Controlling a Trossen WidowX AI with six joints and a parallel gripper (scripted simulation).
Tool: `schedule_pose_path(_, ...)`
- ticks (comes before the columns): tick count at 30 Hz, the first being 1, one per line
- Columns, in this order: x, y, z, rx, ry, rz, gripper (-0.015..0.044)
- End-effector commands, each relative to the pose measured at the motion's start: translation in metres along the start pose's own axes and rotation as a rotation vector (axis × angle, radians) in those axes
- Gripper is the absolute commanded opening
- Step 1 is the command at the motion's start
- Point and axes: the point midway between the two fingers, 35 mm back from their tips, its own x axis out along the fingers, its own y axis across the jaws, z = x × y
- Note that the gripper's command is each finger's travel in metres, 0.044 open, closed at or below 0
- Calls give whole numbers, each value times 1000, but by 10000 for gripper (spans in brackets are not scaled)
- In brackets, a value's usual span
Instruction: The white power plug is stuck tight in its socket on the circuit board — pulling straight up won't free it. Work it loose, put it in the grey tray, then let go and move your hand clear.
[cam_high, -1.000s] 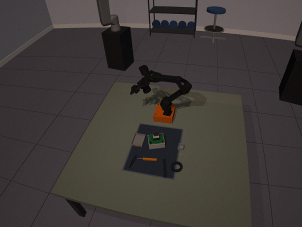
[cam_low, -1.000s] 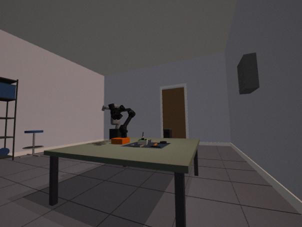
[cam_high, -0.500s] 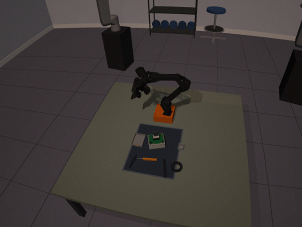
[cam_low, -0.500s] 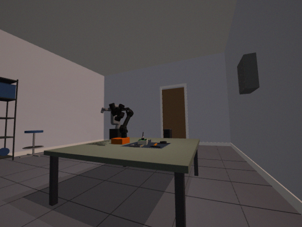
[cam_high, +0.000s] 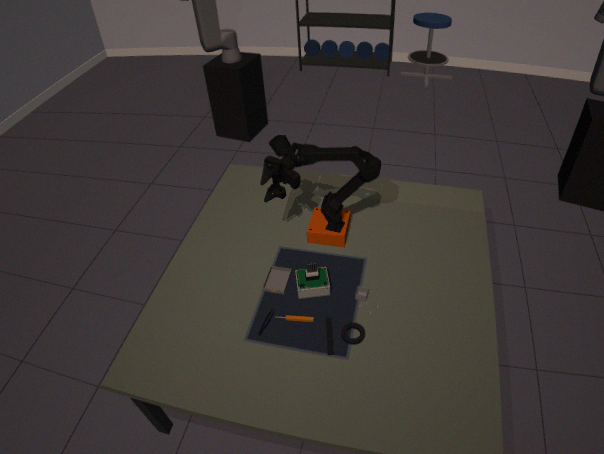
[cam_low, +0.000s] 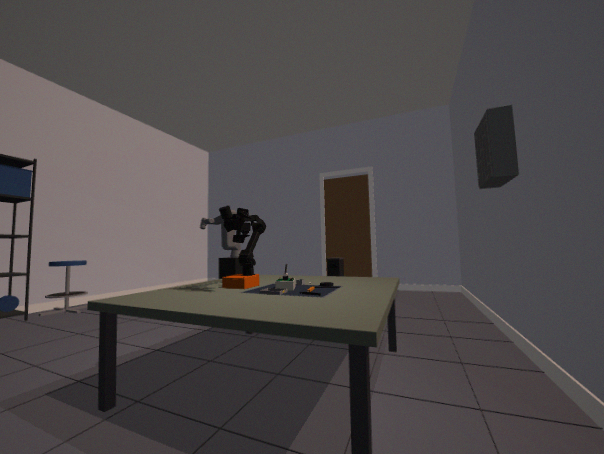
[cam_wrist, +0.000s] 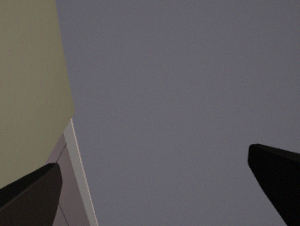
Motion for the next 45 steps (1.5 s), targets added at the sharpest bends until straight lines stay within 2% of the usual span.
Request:
schedule_pose_path(1,17,9,3,382,-21,70,430)
schedule_pose_path(3,27,12,2,460,-6,112,430)
schedule_pose_path(8,50,26,16,950,15,237,430)
schedule_pose_path(11,58,33,27,1077,40,308,430)
schedule_pose_path(16,75,47,47,1537,147,453,430)
schedule_pose_path(22,89,65,78,2057,411,621,430)
schedule_pose_path(27,96,77,102,2330,673,692,430)
schedule_pose_path(33,97,92,132,2490,1033,735,430)
schedule_pose_path(36,97,89,126,2451,944,741,430)
schedule_pose_path(43,90,67,91,2114,463,662,430)
schedule_pose_path(45,87,63,84,2024,383,626,430)
